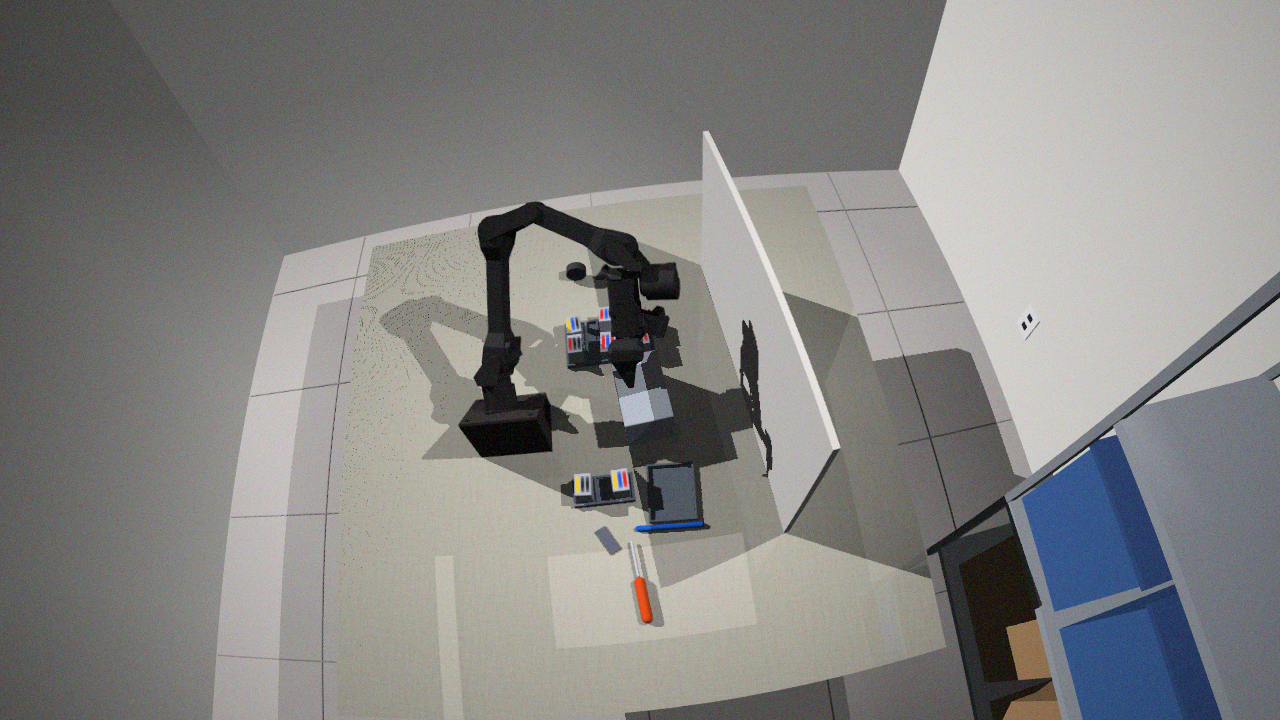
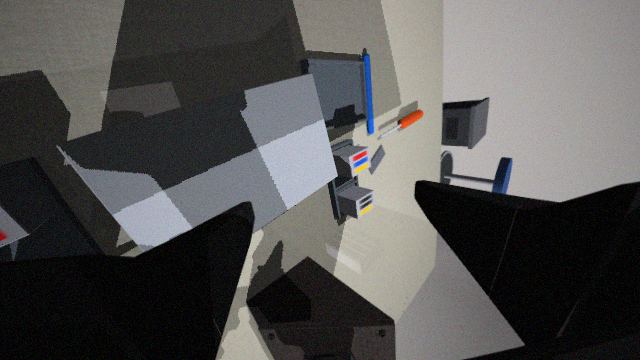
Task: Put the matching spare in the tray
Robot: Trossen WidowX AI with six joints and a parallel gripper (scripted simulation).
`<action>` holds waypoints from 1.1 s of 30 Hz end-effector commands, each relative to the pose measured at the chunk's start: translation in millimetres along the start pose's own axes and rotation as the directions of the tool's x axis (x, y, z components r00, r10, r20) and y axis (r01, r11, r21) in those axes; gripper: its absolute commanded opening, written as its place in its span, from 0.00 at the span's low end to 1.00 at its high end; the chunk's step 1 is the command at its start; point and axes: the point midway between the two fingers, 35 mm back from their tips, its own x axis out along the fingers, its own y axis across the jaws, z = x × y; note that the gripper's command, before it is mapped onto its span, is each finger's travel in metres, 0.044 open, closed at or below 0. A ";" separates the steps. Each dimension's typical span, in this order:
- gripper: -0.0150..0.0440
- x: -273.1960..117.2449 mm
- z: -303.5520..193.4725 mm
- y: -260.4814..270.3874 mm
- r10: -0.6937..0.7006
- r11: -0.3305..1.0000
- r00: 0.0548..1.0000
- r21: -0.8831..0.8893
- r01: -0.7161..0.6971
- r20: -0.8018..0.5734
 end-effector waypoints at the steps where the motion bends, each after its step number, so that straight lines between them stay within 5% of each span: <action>1: 1.00 -9.2 26.8 3.1 0.177 0.982 0.983 -0.060 -0.180 -0.041; 12: 1.00 -32.3 96.1 -9.9 0.586 0.800 0.811 -0.161 -0.578 -0.002; 33: 1.00 -33.8 97.0 -7.4 0.590 0.793 0.807 -0.182 -0.581 -0.001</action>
